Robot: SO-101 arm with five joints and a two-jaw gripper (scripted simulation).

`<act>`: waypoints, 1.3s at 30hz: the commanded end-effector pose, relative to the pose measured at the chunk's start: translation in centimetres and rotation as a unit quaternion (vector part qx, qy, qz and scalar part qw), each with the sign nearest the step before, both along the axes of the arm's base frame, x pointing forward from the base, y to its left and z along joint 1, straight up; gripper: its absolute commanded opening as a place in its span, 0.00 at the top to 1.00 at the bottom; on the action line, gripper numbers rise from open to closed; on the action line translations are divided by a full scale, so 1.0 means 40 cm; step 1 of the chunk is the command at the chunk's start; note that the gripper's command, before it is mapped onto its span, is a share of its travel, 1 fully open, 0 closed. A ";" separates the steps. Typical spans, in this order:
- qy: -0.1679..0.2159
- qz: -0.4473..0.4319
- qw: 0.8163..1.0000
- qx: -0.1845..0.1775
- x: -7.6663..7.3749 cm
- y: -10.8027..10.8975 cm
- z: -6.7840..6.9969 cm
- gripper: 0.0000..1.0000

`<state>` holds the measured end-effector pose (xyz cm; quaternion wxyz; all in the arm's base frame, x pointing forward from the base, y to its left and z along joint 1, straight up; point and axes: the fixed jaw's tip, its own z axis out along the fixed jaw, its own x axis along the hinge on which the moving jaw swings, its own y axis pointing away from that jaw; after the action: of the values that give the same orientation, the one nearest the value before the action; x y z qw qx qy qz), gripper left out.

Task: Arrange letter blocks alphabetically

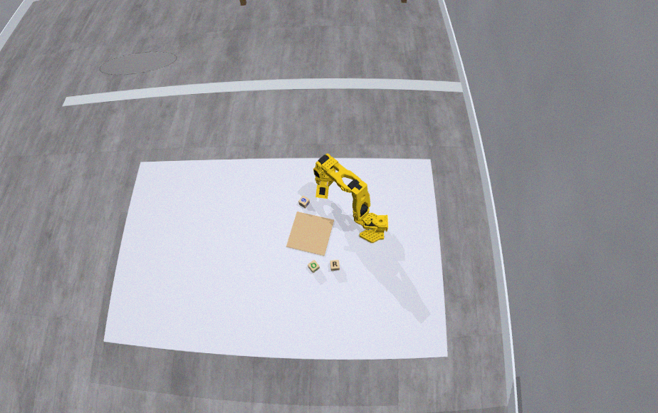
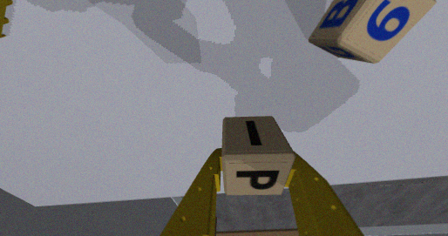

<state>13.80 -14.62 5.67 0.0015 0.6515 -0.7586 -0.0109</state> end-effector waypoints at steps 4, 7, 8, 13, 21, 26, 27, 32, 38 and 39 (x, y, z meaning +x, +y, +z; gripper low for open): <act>-0.051 0.000 0.997 -0.051 0.021 -0.021 0.072 1.00; -0.051 0.000 0.997 -0.051 0.022 -0.021 0.072 1.00; -0.051 0.001 0.997 -0.050 0.023 -0.020 0.072 1.00; -0.053 0.006 0.997 -0.049 0.039 -0.002 0.071 1.00; -0.060 0.026 0.997 -0.040 0.099 0.080 0.068 1.00; -0.064 0.044 0.996 -0.032 0.138 0.160 0.066 1.00; -0.065 0.049 0.996 -0.030 0.146 0.183 0.065 1.00; -0.069 0.074 0.995 -0.018 0.172 0.305 0.062 1.00; -0.070 0.097 0.993 -0.006 0.170 0.417 0.059 1.00; -0.070 0.097 0.993 -0.006 0.170 0.417 0.059 1.00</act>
<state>19.40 0.60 5.86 0.0086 0.7206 -0.6933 -0.0072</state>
